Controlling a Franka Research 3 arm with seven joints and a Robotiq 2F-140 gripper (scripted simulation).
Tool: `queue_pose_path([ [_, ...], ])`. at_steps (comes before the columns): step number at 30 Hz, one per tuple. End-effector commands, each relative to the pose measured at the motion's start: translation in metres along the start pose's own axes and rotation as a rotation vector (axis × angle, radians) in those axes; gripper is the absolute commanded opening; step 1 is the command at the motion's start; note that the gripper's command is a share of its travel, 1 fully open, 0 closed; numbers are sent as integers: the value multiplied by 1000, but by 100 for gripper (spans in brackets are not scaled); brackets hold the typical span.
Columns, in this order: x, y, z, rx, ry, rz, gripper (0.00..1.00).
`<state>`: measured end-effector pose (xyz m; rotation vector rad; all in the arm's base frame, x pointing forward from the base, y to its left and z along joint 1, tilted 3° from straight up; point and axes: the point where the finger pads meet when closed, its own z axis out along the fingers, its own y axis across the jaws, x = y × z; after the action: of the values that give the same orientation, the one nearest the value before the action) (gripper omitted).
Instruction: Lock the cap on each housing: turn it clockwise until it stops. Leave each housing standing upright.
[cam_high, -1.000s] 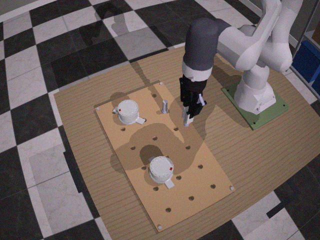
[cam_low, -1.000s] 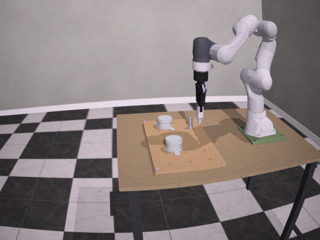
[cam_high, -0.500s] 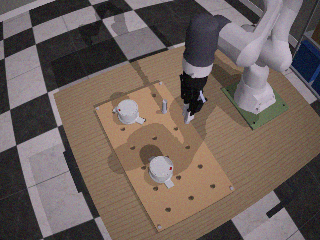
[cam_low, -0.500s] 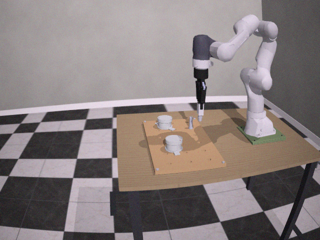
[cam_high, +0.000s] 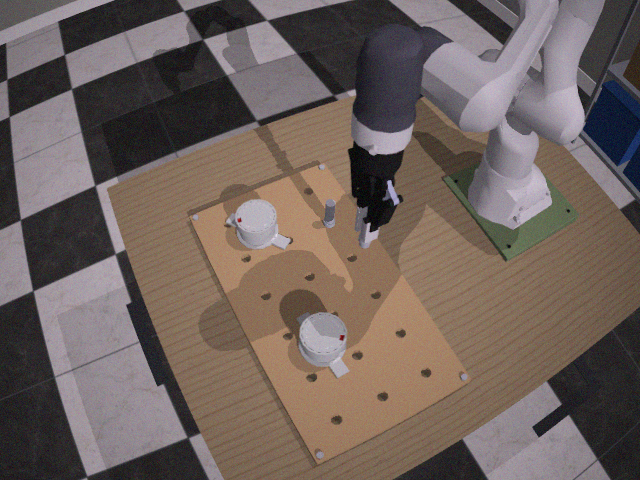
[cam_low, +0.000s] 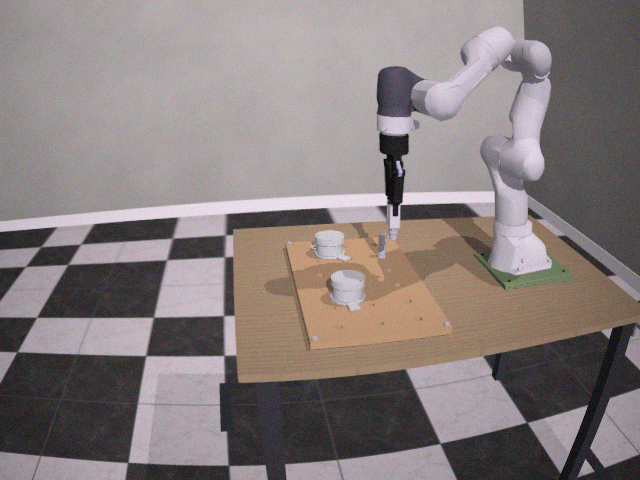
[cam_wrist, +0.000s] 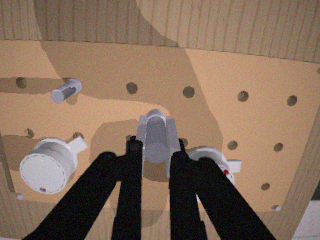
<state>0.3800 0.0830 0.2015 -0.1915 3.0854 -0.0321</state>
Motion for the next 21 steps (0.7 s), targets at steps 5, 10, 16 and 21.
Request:
queue_pose_path([
  [5,-89,-40,2,1,-4,-11,10],
  [10,-89,-40,2,1,-4,-11,10],
  [16,-89,-40,2,1,-4,-11,10],
  [21,-89,-40,4,1,-4,-11,10],
])
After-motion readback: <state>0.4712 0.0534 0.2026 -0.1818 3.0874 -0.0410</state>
